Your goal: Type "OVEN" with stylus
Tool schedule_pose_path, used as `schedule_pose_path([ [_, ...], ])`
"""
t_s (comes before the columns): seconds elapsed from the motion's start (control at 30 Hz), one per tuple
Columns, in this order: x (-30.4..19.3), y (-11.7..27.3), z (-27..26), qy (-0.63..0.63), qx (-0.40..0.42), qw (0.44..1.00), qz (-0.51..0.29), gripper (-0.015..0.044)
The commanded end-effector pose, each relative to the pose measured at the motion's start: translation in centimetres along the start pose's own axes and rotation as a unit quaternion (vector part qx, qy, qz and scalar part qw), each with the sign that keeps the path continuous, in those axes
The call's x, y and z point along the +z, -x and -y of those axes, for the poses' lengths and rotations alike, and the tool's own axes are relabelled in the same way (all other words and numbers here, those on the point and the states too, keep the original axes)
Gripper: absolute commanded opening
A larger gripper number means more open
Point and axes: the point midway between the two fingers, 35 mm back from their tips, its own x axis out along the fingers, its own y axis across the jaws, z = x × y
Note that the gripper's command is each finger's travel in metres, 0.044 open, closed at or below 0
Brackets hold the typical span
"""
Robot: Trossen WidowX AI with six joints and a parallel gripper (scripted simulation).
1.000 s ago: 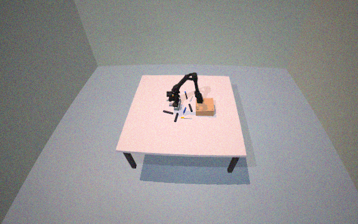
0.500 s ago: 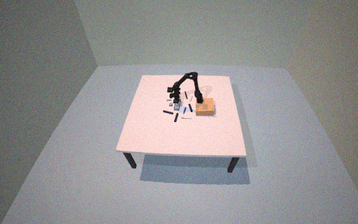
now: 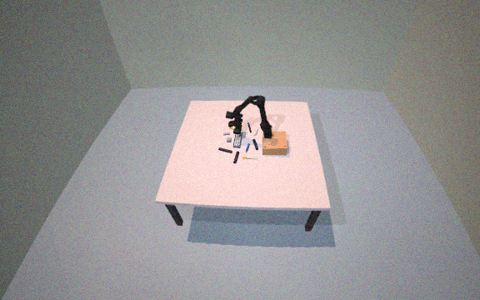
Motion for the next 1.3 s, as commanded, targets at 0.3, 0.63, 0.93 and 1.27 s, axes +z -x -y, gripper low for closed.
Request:
schedule_pose_path([
  [0.3,-2.7,0.0,-2.4,0.002,0.002,1.0,-0.001,0.0],
  [0.63,-2.6,0.0,-7.6,0.001,0.004,1.0,-0.001,0.0],
  [0.93,-2.7,0.1,-9.4,0.001,0.005,1.0,-0.001,0.0],
  [1.27,-2.7,6.1,-9.3,0.001,0.005,1.0,0.0,0.0],
])
